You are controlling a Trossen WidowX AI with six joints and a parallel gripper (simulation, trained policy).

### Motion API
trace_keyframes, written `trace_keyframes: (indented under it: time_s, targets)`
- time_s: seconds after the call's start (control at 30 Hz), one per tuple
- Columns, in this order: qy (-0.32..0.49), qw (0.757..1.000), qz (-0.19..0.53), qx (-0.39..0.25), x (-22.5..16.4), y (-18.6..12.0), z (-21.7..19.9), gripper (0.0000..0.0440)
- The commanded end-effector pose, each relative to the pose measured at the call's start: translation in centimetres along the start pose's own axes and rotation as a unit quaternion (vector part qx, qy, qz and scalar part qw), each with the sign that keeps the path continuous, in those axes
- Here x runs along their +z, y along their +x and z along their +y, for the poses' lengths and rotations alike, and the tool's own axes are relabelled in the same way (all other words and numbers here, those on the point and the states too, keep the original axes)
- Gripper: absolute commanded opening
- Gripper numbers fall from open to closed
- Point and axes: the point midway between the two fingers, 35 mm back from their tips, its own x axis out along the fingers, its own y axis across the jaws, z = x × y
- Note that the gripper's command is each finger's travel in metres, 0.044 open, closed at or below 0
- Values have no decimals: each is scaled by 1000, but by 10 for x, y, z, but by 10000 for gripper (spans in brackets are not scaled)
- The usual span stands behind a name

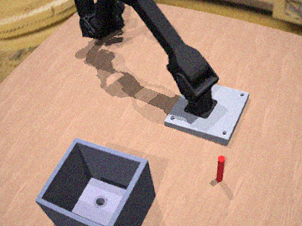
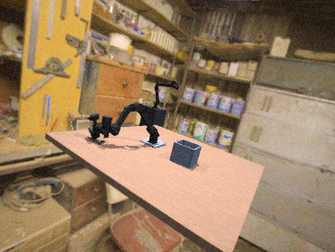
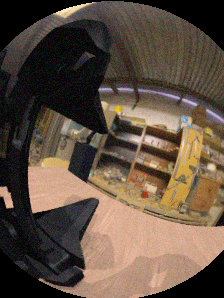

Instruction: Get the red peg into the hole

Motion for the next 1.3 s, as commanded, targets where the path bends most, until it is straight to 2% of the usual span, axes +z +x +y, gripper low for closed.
trace_keyframes:
  time_s: [0.0,0.03,0.3,0.63,0.93,1.27]
  targets:
    - [-1,1000,0,-1,-1,-2,0,424]
    - [-2,1000,2,-2,-3,-6,1,440]
    - [15,998,66,4,-40,-55,29,440]
    - [45,976,211,15,-91,-153,95,440]
    - [71,934,351,14,-107,-258,152,440]
    - [104,862,496,1,-86,-374,208,440]
